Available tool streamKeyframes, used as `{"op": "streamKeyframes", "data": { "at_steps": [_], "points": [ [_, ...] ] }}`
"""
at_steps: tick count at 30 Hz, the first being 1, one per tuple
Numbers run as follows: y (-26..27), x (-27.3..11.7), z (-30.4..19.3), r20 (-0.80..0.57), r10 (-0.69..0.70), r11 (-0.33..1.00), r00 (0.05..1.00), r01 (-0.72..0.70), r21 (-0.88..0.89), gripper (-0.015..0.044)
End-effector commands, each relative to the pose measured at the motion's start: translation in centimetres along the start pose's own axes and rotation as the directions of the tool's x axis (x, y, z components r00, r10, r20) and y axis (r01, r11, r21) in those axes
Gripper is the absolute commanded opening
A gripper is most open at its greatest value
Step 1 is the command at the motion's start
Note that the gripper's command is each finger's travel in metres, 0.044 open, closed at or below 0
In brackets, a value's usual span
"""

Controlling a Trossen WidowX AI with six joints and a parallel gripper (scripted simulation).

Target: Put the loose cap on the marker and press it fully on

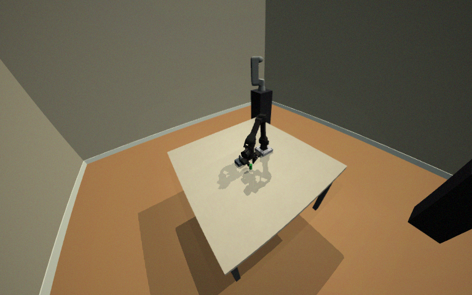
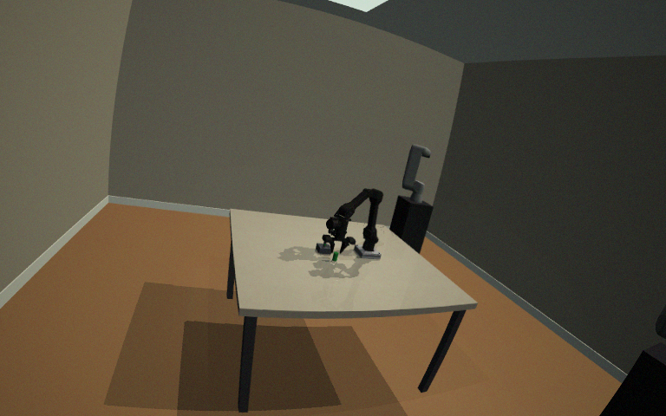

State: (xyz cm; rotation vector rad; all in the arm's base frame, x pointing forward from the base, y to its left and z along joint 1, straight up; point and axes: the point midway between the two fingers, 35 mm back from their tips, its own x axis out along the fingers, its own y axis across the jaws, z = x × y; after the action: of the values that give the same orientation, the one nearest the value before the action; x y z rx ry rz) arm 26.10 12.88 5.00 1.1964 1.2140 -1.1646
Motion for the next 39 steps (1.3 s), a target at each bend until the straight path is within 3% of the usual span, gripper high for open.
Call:
{"op": "streamKeyframes", "data": {
  "at_steps": [1, 20, 24, 33, 36, 39],
  "points": [
    [-0.1, 0.7, 0.1, 0.002, -0.003, 1.0, 1.0, 0.003, -0.001, 0.024],
    [-0.2, 3.5, 0.1, 0.002, -0.003, 1.0, 1.0, 0.003, -0.001, 0.024],
    [-0.2, 3.5, 0.1, 0.002, -0.003, 1.0, 1.0, 0.003, -0.001, 0.0135],
    [-0.2, 3.5, 0.1, 0.002, -0.003, 1.0, 1.0, 0.003, -0.001, 0.0075],
    [-0.1, 3.0, 0.1, 0.002, -0.003, 1.0, 1.0, 0.003, -0.001, 0.0],
    [-0.1, 2.1, 0.0, 0.002, -0.003, 1.0, 1.0, 0.003, -0.001, 0.0]
  ]
}}
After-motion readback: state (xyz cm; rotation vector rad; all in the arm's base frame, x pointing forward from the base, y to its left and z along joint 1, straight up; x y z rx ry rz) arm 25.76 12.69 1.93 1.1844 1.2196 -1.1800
